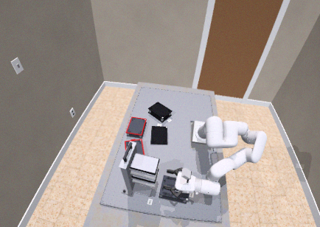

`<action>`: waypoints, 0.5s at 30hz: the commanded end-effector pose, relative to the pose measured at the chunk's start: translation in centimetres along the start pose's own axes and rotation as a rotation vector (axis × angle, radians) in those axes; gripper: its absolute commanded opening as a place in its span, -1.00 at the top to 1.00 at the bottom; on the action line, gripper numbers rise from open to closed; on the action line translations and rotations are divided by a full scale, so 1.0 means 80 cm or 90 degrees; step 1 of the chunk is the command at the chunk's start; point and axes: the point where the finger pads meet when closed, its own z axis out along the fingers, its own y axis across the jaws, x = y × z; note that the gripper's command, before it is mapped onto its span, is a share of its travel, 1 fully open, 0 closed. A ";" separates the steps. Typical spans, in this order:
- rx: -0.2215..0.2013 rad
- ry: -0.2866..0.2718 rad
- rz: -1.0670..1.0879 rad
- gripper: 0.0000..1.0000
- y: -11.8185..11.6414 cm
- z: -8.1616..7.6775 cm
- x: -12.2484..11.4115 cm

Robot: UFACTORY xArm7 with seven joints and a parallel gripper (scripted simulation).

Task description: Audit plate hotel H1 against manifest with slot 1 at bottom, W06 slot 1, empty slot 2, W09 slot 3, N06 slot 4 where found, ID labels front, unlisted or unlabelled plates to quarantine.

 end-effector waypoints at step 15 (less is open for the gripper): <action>-0.001 0.000 0.002 -1.00 0.000 -0.033 0.001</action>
